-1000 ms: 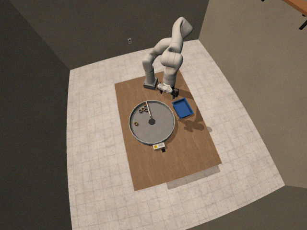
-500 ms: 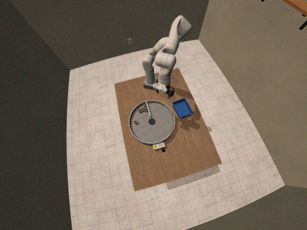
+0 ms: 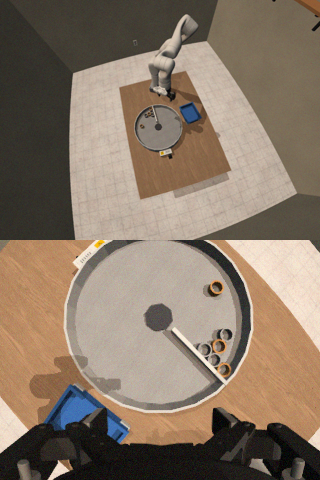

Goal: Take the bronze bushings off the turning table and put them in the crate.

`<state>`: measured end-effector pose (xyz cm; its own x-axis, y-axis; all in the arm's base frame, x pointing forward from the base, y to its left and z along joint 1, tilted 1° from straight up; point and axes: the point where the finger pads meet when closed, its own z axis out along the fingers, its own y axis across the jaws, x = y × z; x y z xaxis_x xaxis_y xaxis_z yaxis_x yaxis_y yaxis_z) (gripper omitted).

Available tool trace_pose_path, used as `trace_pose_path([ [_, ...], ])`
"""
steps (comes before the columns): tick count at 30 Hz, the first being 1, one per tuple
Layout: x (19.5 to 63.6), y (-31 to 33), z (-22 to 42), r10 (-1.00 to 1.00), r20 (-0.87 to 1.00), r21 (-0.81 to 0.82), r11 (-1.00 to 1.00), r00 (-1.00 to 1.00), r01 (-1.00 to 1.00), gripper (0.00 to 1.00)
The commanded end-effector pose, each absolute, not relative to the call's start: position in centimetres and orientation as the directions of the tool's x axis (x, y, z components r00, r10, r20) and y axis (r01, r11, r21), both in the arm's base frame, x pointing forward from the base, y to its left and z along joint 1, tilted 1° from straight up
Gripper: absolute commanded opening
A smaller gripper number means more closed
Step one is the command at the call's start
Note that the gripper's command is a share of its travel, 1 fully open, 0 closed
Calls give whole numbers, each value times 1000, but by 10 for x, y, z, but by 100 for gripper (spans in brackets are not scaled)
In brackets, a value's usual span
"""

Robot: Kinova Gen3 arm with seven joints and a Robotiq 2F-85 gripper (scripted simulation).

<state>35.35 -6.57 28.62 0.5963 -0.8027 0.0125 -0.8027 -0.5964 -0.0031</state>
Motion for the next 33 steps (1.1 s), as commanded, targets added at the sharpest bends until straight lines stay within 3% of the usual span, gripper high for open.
trace_pose_path([
  [1,346,-72,282,-803,13,-4,-596,596,-803,100],
  [5,317,-97,261,-803,13,-4,-596,596,-803,100],
  [17,317,-97,261,-803,13,-4,-596,596,-803,100],
  [22,280,-129,236,-803,13,-4,-596,596,-803,100],
  [33,280,-129,236,-803,13,-4,-596,596,-803,100],
])
